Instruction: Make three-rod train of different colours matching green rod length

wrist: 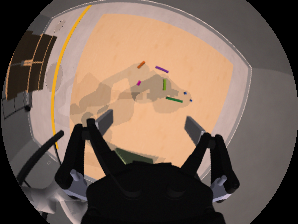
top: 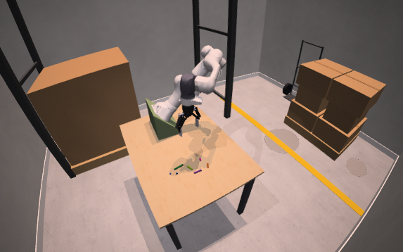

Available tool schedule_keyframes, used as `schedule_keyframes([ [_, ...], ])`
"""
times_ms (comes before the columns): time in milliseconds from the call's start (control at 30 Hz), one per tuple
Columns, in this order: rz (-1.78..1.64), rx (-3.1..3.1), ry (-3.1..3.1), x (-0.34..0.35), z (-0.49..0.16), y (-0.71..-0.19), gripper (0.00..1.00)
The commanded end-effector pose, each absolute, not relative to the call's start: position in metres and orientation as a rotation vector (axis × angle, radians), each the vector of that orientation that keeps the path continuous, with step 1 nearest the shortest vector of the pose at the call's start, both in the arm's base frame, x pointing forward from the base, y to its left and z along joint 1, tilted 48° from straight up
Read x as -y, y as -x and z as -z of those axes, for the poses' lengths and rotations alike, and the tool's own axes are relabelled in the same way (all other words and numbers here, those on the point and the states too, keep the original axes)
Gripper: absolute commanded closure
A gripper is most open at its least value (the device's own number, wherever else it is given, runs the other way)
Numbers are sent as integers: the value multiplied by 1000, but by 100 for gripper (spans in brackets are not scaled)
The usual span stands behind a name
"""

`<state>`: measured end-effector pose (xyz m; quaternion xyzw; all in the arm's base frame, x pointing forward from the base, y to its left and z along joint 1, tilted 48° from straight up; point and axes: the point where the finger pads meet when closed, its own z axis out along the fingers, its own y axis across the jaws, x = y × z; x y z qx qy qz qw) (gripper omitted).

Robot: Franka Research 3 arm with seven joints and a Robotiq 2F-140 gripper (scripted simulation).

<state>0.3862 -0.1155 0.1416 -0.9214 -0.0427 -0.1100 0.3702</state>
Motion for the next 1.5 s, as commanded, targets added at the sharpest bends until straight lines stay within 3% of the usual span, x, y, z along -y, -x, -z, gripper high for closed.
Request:
schedule_keyframes([
  [0, 299, 125, 2369, 117, -141, -390, 0],
  [1467, 247, 26, 2354, 113, -52, -412, 0],
])
